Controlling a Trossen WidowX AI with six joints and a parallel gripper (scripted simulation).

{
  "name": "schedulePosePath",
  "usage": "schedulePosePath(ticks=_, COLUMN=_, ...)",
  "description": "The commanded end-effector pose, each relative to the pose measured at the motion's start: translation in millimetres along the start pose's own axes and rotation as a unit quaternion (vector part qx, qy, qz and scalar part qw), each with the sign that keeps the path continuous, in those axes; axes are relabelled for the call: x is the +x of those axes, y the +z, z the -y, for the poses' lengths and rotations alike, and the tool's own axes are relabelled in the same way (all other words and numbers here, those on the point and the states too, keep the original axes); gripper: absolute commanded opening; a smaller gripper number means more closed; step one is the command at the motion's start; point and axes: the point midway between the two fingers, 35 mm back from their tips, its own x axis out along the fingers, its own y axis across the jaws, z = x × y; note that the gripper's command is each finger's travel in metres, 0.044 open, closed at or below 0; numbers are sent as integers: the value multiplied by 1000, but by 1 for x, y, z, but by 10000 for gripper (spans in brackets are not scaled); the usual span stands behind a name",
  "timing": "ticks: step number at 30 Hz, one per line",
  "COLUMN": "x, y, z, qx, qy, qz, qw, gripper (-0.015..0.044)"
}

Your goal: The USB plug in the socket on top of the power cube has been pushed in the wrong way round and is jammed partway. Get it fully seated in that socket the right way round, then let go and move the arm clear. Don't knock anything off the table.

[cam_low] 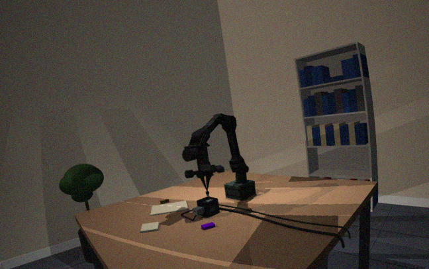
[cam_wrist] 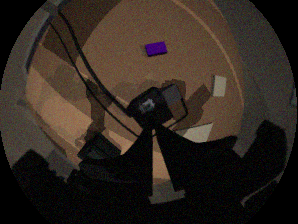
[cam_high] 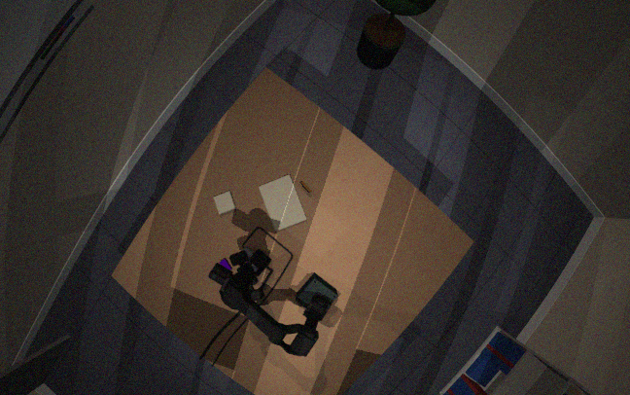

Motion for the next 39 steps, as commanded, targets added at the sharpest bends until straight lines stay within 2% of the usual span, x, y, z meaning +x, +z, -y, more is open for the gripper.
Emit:
schedulePosePath(ticks=1, x=0, y=0, z=0, qx=60, qy=0, qz=0, qw=998, gripper=0)
schedulePosePath(ticks=20, x=0, y=0, z=0, qx=303, qy=0, qz=0, qw=953, gripper=0)
schedulePosePath(ticks=39, x=0, y=0, z=0, qx=529, qy=0, qz=0, qw=849, gripper=0)
